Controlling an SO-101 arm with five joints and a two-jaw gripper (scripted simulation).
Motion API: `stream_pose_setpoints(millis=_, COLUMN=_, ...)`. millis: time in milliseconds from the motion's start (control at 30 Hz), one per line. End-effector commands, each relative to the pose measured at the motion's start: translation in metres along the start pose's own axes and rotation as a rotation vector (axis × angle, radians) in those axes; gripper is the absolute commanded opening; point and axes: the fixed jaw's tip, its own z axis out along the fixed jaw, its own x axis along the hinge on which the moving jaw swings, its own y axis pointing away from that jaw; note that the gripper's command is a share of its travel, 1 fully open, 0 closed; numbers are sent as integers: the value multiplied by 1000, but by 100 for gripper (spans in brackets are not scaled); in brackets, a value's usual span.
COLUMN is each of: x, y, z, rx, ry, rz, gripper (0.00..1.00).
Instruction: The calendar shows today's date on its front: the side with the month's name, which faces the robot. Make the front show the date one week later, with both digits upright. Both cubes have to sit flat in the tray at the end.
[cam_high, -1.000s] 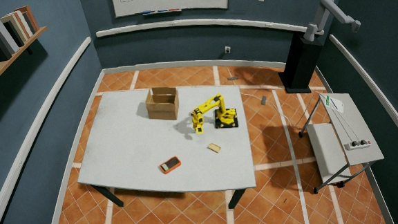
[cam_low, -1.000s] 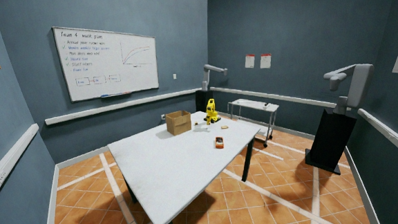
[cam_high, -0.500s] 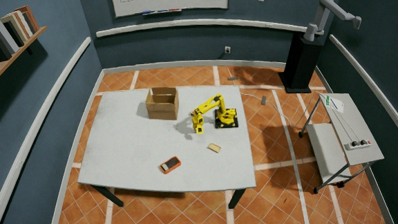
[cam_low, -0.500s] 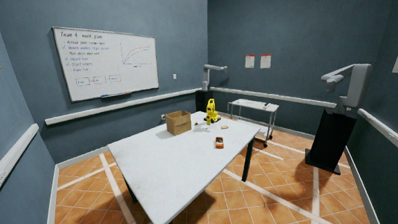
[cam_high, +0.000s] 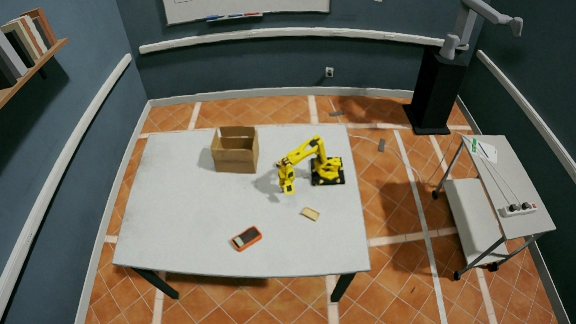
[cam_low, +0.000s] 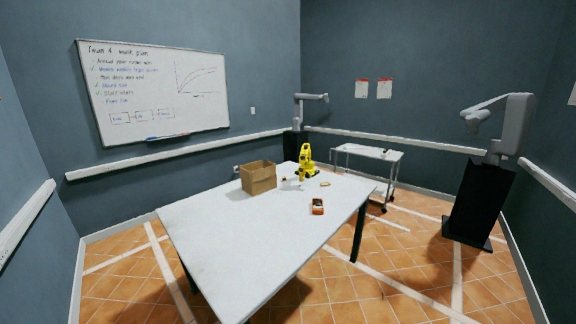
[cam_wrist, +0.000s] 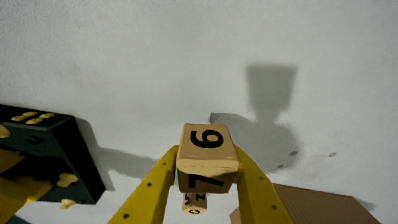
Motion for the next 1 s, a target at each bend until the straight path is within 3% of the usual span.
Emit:
stream_pose_setpoints(millis=0, x=2, y=1, z=4, rx=-5, ry=0, rz=1, gripper=0)
stream_pose_setpoints(millis=967, x=2, y=1, z=13, rx=-5, ry=0, rz=1, gripper=0)
